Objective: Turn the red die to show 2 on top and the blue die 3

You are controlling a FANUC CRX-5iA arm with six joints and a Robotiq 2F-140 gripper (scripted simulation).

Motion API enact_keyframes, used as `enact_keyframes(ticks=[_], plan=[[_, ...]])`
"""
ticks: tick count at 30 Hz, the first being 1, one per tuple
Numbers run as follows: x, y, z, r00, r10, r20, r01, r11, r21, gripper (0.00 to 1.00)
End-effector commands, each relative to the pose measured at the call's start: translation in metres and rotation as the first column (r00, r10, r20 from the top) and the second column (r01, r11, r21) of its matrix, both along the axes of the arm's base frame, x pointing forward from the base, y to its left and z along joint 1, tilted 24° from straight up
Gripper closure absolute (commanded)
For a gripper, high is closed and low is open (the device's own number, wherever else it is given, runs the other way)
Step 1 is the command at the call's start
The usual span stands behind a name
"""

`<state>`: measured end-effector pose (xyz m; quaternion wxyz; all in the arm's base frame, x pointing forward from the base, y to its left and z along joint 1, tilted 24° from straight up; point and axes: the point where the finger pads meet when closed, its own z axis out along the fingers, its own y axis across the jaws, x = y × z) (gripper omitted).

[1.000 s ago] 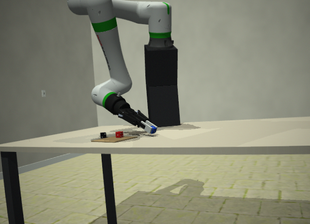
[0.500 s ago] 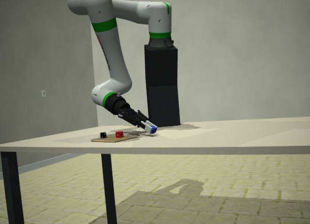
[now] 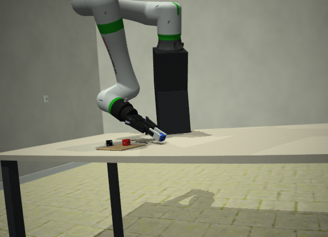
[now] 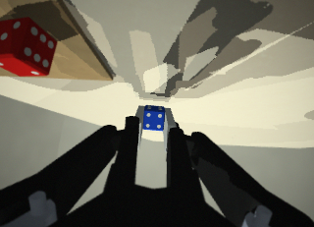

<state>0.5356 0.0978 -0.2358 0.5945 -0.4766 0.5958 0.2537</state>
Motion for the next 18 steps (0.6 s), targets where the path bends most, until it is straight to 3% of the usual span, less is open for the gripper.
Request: enact_keyframes(ticks=[1, 18], plan=[[0.0, -0.0001, 0.0, 1.0, 0.0, 0.0, 0.0, 1.0, 0.0, 0.87], [0.0021, 0.0009, -0.0054, 1.0, 0.0, 0.0, 0.0, 1.0, 0.0, 0.87]])
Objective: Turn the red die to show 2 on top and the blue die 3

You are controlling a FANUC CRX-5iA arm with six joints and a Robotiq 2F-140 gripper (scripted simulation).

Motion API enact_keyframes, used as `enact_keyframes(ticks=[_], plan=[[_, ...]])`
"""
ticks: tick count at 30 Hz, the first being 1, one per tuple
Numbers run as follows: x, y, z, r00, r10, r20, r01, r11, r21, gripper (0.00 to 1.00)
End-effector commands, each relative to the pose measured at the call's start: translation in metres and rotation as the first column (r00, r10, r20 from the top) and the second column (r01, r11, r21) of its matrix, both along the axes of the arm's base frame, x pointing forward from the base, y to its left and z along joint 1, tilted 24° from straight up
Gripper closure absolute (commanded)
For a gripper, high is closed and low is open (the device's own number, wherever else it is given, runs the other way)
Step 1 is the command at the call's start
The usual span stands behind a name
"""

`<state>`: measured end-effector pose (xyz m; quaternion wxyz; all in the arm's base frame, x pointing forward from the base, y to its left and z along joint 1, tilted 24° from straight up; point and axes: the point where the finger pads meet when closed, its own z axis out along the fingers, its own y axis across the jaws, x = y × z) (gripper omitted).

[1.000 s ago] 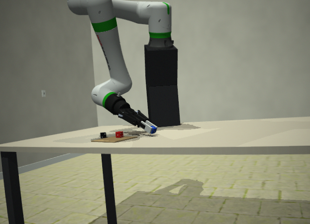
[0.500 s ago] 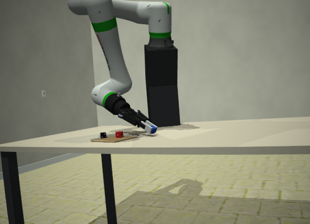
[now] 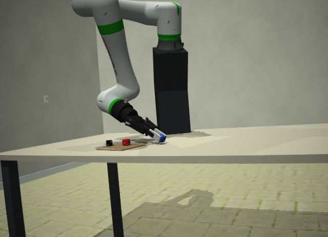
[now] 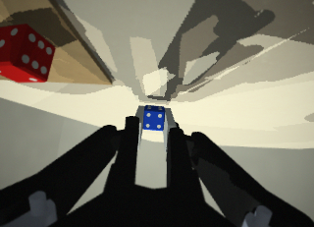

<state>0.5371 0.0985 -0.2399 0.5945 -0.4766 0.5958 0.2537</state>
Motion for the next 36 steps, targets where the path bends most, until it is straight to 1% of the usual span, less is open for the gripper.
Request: enact_keyframes(ticks=[1, 11, 36], plan=[[0.0008, 0.0003, -0.0021, 1.0, 0.0, 0.0, 0.0, 1.0, 0.0, 0.87], [0.0026, 0.0012, -0.0067, 1.0, 0.0, 0.0, 0.0, 1.0, 0.0, 0.87], [0.0027, 0.0012, -0.0069, 1.0, 0.0, 0.0, 0.0, 1.0, 0.0, 0.87]])
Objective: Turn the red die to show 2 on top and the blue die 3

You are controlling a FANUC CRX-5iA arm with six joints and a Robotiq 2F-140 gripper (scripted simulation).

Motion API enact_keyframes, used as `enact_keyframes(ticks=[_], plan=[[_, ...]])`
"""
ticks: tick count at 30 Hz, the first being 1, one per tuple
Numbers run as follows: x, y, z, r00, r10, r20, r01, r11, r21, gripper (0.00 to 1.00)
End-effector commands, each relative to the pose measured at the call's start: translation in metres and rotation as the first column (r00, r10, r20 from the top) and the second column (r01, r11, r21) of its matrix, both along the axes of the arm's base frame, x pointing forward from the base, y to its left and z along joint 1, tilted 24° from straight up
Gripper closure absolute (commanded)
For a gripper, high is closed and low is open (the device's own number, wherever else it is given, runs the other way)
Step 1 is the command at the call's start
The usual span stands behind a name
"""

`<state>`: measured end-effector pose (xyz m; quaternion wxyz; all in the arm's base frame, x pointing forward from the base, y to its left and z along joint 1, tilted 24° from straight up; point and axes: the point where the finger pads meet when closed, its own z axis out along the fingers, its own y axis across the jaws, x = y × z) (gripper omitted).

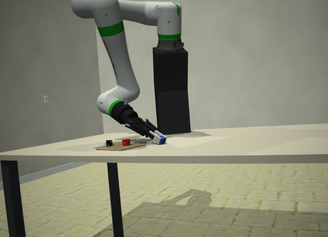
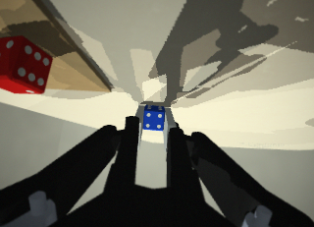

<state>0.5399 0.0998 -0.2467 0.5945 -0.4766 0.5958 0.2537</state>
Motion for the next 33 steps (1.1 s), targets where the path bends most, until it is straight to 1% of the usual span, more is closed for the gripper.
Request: enact_keyframes(ticks=[1, 15, 16, 21, 22, 24, 25, 29, 30, 33], plan=[[0.0, -0.0001, 0.0, 1.0, 0.0, 0.0, 0.0, 1.0, 0.0, 0.87], [0.0, -0.0001, 0.0, 1.0, 0.0, 0.0, 0.0, 1.0, 0.0, 0.87], [0.0, -0.0001, 0.0, 1.0, 0.0, 0.0, 0.0, 1.0, 0.0, 0.85], [0.0, -0.0001, 0.0, 1.0, 0.0, 0.0, 0.0, 1.0, 0.0, 0.83], [0.0, -0.0001, 0.0, 1.0, 0.0, 0.0, 0.0, 1.0, 0.0, 0.8], [0.0, -0.0001, 0.0, 1.0, 0.0, 0.0, 0.0, 1.0, 0.0, 0.8], [0.0, -0.0001, 0.0, 1.0, 0.0, 0.0, 0.0, 1.0, 0.0, 0.78], [0.0, -0.0001, 0.0, 1.0, 0.0, 0.0, 0.0, 1.0, 0.0, 0.78], [0.0, -0.0001, 0.0, 1.0, 0.0, 0.0, 0.0, 1.0, 0.0, 0.75], [0.0, -0.0001, 0.0, 1.0, 0.0, 0.0, 0.0, 1.0, 0.0, 0.75]])
